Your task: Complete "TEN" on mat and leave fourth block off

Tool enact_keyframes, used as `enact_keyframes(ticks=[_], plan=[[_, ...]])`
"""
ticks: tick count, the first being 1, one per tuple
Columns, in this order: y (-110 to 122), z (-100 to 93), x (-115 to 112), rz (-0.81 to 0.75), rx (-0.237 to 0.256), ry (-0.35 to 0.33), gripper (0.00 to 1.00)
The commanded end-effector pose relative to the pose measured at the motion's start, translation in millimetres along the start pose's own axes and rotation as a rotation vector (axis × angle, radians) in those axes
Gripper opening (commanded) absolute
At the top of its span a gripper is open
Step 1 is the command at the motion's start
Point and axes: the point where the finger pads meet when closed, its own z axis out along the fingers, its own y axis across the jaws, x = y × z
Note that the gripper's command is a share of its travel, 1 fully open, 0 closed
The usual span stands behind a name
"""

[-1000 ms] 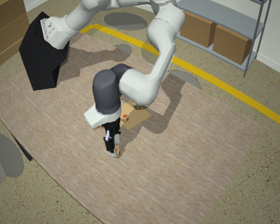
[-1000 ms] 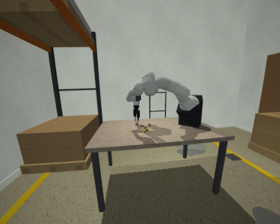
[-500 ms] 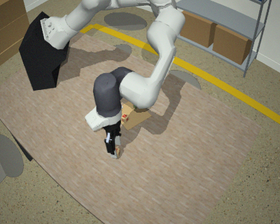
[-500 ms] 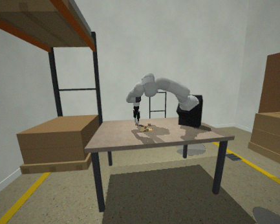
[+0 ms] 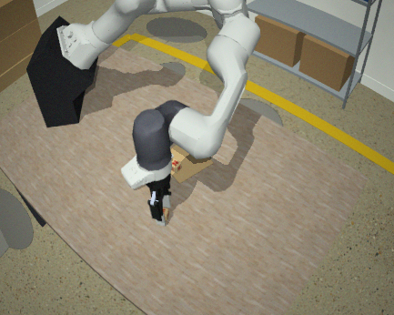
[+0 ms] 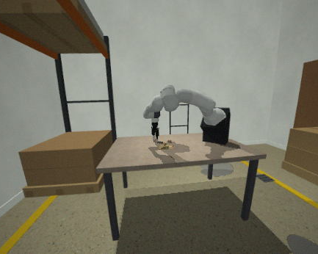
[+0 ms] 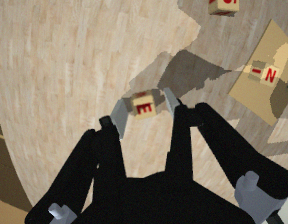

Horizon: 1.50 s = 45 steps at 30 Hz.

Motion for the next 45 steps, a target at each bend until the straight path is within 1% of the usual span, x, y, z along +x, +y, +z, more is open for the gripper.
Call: enact_keyframes(ticks=[1, 36, 37, 45], plan=[[-1.1, 1.5, -1.2, -0.006, 0.004, -0.001, 0.4], [-1.1, 1.5, -1.2, -0.006, 0.004, -0.001, 0.4], [-1.1, 1.5, -1.2, -0.006, 0.004, -0.001, 0.28], [-1.1, 1.5, -1.2, -0.006, 0.004, -0.001, 0.28]])
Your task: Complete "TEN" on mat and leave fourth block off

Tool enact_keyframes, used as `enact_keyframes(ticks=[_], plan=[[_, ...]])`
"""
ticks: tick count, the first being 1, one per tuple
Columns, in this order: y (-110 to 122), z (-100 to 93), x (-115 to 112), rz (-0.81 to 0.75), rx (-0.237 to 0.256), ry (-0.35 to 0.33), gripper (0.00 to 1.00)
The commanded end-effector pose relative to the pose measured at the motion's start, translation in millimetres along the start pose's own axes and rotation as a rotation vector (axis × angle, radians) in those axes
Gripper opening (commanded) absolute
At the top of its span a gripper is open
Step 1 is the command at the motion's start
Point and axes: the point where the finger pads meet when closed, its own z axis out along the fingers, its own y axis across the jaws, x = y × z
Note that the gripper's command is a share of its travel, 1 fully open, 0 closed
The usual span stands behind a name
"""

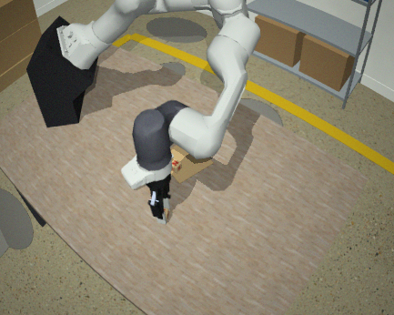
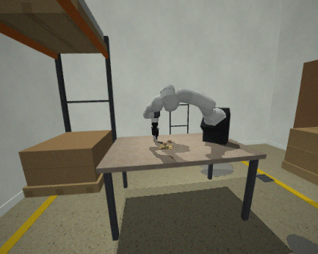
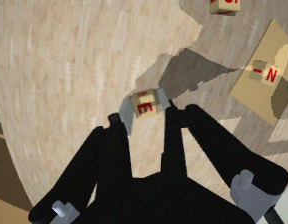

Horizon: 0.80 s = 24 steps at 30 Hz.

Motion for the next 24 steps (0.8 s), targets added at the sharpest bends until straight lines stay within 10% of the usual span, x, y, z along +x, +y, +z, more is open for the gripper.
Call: enact_keyframes(ticks=[1, 24], plan=[[0.1, 1.5, -0.7, -0.005, 0.001, -0.001, 0.28], [0.1, 1.5, -0.7, -0.005, 0.001, -0.001, 0.16]])
